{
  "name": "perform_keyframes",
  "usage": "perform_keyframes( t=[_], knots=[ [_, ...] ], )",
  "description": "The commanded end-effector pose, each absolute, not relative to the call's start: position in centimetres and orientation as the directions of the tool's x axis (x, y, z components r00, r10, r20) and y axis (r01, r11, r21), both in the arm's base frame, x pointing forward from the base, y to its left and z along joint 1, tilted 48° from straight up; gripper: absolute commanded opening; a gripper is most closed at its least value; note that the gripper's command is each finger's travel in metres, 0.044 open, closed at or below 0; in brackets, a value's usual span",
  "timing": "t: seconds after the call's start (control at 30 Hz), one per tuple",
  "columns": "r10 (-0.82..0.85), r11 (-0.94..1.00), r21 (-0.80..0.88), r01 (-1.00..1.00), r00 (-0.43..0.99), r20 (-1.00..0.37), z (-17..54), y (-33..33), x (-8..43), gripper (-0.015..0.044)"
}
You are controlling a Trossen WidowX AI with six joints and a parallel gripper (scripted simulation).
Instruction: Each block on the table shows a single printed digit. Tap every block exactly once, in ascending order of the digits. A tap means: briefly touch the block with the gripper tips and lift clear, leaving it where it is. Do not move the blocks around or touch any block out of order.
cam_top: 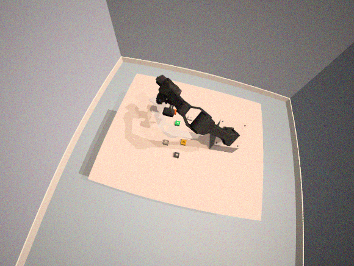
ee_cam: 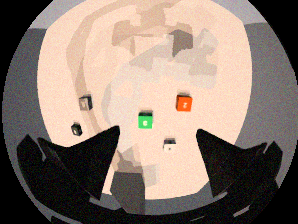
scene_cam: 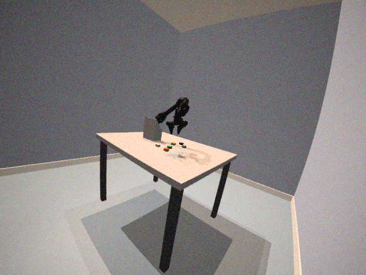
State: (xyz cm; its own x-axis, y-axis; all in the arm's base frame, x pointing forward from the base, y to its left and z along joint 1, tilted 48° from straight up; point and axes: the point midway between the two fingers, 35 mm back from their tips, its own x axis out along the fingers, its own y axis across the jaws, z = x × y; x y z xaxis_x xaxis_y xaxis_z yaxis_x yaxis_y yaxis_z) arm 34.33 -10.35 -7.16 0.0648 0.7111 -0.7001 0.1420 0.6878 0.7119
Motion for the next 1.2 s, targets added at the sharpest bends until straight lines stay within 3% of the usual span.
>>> perform_keyframes(
  t=[0.0,0.43,0.63,0.87,1.1,1.17],
  knots=[
    [0.705,0.694,0.708,0.131,0.073,-0.705,-2.2,-6.3,34.9,0.0400],
    [0.733,0.667,0.734,0.125,0.068,-0.677,9.3,6.9,28.1,0.0400],
    [0.736,0.664,0.737,0.124,0.067,-0.674,9.7,7.4,27.5,0.0400],
    [0.737,0.662,0.739,0.124,0.067,-0.672,4.5,13.2,28.1,0.0216],
    [0.738,0.662,0.740,0.124,0.067,-0.671,4.3,13.4,28.0,0.0032],
    [0.738,0.662,0.740,0.124,0.067,-0.671,4.3,13.4,28.0,0.0020]
  ],
)
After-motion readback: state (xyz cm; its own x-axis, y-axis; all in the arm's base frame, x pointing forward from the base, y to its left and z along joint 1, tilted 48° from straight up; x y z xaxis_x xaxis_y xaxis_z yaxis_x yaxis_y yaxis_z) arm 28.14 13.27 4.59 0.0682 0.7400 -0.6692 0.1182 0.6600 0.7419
